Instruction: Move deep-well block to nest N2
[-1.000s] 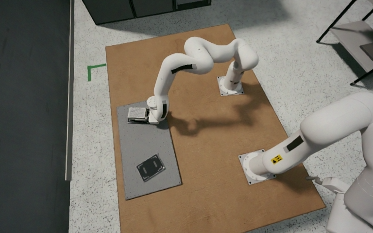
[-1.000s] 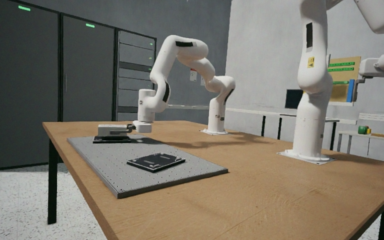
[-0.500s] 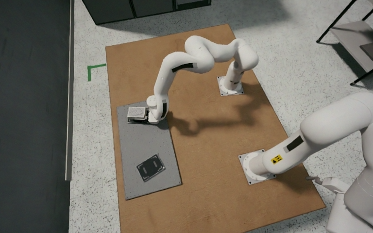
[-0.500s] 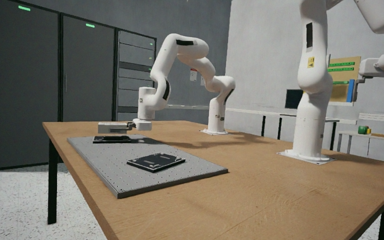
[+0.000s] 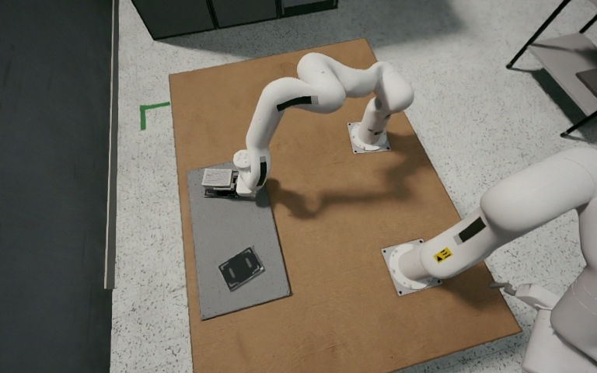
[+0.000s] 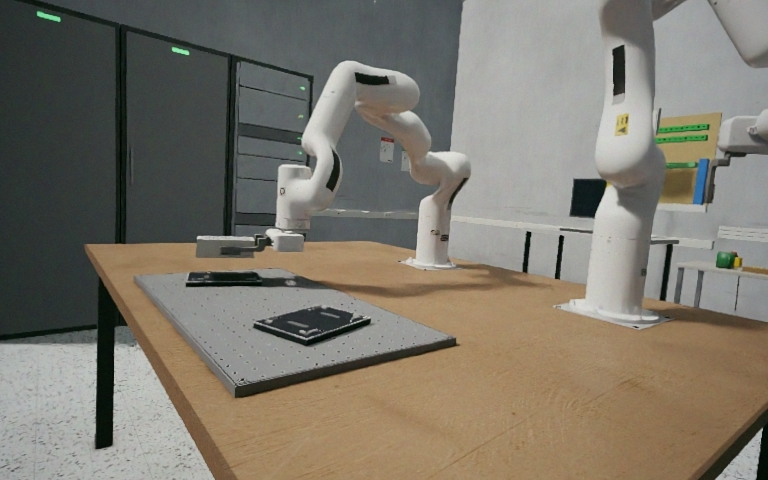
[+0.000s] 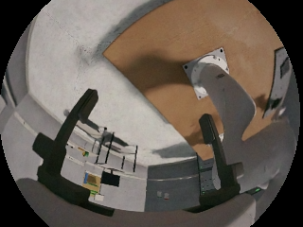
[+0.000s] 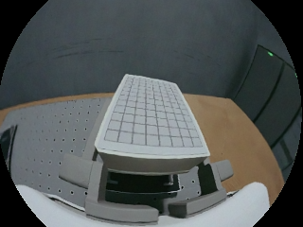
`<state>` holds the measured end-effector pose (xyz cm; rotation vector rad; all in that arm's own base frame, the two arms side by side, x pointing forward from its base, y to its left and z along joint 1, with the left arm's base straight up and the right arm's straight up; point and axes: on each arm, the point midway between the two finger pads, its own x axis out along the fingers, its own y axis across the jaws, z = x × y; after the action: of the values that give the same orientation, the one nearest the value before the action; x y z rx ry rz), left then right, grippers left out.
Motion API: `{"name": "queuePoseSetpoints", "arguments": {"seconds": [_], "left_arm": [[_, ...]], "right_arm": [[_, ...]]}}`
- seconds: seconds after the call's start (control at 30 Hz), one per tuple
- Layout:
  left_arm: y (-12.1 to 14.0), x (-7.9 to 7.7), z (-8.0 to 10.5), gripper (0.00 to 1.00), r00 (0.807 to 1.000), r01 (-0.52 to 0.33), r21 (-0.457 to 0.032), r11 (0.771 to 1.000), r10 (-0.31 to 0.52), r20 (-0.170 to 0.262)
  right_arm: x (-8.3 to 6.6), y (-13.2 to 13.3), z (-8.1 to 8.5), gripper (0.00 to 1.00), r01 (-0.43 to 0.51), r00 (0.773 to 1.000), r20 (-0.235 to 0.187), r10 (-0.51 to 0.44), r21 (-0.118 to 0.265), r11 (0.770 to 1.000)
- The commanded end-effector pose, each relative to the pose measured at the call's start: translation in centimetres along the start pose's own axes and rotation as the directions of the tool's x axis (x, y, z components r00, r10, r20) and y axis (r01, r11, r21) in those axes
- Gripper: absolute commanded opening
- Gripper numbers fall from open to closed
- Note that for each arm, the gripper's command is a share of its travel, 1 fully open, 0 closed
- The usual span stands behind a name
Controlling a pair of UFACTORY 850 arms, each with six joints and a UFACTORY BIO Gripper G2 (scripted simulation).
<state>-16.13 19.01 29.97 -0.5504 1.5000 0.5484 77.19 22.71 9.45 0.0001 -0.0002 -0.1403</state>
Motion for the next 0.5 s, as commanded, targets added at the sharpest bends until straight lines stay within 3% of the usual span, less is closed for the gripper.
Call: {"name": "queuePoseSetpoints", "arguments": {"seconds": [0.0,0.47], "left_arm": [[0.0,0.0,0.0,1.0,1.0,-0.001,0.0,1.0,0.001,0.0],[0.0,0.0,0.0,1.0,1.0,-0.001,0.0,1.0,0.001,0.0]], "right_arm": [[0.1,0.0,0.7,0.0,0.0,1.0,0.002,0.0,0.001,1.0],[0.1,0.0,2.9,0.0,0.0,1.0,0.002,0.0,0.001,1.0]]}}
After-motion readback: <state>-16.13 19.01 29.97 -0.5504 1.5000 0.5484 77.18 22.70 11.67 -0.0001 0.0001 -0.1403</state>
